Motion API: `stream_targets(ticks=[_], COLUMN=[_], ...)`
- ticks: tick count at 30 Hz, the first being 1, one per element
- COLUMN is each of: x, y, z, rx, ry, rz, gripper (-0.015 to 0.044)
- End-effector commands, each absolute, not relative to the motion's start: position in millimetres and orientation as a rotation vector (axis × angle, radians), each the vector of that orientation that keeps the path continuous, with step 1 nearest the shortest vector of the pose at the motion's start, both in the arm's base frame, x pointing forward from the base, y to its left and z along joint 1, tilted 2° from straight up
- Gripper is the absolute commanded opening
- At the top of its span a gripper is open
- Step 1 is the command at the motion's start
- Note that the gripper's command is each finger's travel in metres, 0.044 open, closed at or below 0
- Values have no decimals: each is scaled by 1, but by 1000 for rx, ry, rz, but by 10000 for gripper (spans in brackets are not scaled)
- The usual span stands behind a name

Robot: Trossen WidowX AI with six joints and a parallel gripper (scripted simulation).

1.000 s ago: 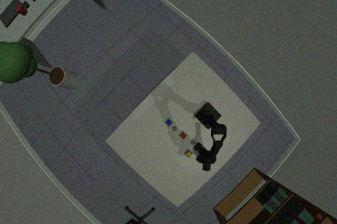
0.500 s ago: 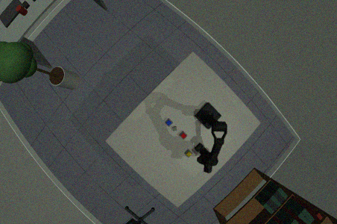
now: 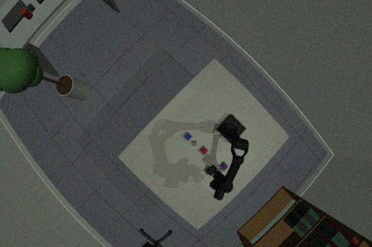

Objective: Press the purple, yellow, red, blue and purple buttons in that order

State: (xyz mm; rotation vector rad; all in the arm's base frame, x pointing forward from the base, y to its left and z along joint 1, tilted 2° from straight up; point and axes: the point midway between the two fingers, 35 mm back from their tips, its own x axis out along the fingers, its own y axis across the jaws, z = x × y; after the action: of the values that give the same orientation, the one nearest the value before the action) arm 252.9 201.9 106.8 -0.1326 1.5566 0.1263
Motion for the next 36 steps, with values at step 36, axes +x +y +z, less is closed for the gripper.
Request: stream_targets(ticks=[36], x=[289], y=[180], z=[13], rx=[-131], ry=[1552], rz=[116], gripper=[20])
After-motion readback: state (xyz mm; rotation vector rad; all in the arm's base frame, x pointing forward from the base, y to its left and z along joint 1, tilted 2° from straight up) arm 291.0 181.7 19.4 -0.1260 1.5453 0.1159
